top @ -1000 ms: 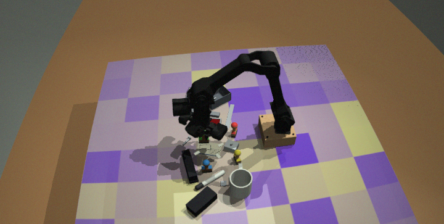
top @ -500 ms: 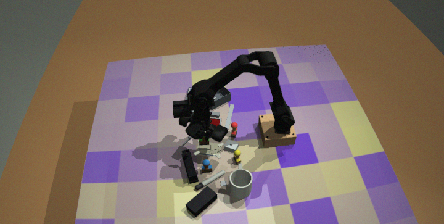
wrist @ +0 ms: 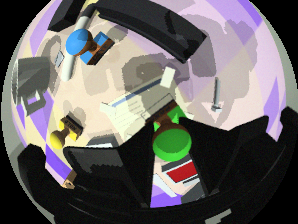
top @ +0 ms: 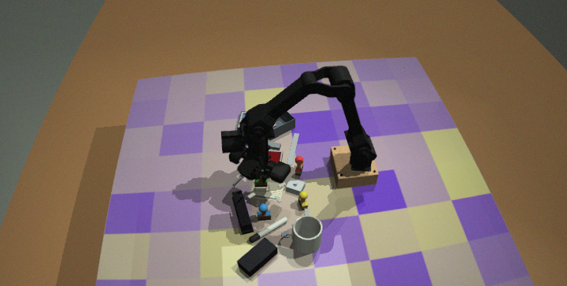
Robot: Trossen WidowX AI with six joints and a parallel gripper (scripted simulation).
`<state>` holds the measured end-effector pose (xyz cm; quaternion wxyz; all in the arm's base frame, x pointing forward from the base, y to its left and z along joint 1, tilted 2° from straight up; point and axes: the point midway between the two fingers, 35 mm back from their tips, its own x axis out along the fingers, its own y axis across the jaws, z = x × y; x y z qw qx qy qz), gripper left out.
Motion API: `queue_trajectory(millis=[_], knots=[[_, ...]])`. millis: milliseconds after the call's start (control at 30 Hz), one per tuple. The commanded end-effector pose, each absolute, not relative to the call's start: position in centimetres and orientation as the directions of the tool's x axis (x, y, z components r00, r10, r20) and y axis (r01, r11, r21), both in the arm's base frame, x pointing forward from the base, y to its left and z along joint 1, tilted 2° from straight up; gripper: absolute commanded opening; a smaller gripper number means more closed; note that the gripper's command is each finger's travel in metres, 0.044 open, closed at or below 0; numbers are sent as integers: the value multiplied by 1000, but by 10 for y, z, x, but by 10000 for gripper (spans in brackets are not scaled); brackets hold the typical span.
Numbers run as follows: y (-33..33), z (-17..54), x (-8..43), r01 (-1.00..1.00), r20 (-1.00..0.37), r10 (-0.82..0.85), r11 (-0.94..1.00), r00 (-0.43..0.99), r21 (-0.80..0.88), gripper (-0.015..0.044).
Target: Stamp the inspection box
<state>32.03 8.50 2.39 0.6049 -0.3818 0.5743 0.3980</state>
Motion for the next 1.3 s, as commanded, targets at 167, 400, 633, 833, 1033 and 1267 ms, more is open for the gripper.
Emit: queue_trajectory(millis=[167,400,633,833,1033,1267], knots=[[86,16,319,-921,-999,46,390,18,2,0],[86,11,319,-920,-999,47,391,18,2,0],[86,10,318,-920,-999,47,391,18,2,0],[86,10,318,-920,-999,47,391,18,2,0],[86,8,319,-920,-999,47,391,18,2,0],[86,7,319,-920,-999,47,391,18,2,0]])
